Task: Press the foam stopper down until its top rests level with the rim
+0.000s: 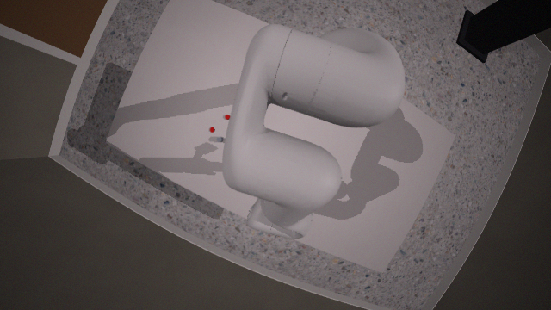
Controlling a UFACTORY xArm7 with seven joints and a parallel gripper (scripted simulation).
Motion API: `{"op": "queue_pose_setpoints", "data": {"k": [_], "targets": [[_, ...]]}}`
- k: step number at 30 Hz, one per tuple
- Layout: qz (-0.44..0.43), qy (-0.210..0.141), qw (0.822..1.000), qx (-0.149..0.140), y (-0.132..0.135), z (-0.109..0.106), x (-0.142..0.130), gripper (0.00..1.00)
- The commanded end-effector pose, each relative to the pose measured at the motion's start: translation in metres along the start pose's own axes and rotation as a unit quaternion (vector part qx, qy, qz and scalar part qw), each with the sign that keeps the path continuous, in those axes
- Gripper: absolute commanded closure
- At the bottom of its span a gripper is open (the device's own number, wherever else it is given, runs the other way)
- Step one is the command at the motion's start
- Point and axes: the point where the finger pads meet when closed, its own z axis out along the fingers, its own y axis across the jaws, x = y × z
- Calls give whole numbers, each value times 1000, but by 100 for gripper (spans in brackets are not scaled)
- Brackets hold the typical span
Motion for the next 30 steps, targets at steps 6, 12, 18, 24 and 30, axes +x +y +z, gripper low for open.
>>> {"op": "queue_pose_setpoints", "data": {"k": [6,12,18,24,30], "targets": [[0,-1,1000,0,0,0,-1,100],[0,-1,1000,0,0,1,-1,100],[0,-1,1000,0,0,3,-1,100],[0,-1,1000,0,0,5,-1,100],[0,-1,1000,0,0,8,-1,100]]}}
